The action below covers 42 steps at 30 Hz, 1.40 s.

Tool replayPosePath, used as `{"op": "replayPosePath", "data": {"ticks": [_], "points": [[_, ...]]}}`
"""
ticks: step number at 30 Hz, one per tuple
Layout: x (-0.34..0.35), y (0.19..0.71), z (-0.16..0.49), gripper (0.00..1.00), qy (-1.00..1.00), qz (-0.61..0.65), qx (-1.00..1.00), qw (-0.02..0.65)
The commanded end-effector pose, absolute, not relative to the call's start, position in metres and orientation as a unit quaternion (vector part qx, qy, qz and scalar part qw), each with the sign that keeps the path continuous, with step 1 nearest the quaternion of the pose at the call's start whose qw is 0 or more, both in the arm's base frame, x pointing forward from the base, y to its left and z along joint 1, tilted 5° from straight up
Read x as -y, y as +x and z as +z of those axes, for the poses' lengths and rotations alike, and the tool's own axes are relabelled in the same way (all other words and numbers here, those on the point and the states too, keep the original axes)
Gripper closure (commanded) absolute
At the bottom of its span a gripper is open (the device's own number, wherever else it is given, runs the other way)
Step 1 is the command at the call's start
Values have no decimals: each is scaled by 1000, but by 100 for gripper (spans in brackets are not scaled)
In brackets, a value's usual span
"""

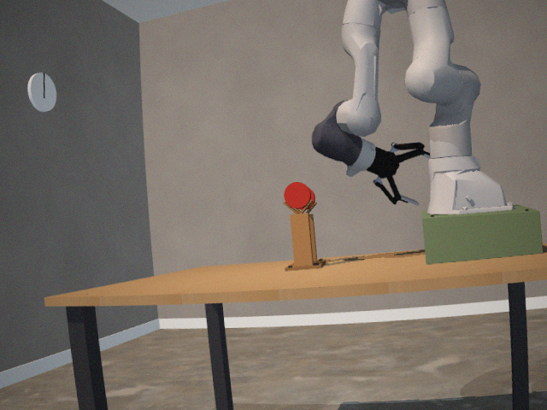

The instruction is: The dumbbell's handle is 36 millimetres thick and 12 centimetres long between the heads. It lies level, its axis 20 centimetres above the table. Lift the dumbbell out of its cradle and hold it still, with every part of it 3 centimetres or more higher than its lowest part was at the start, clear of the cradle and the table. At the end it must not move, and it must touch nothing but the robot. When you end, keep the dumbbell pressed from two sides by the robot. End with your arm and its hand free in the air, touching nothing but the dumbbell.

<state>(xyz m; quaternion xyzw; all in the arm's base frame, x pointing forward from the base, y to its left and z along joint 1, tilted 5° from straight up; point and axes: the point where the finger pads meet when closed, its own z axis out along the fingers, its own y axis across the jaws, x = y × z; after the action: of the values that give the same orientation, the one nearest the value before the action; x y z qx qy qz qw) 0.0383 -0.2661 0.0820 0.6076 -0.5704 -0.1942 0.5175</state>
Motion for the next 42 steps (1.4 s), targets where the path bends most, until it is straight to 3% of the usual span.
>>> {"op": "replayPosePath", "data": {"ticks": [1, 22, 42], "points": [[266, 38, 82, 0, 608, -194, 570, 518], [265, 43, 83, 0, 594, -195, 584, 518], [244, 141, 105, 0, 272, -186, 809, 486]]}}
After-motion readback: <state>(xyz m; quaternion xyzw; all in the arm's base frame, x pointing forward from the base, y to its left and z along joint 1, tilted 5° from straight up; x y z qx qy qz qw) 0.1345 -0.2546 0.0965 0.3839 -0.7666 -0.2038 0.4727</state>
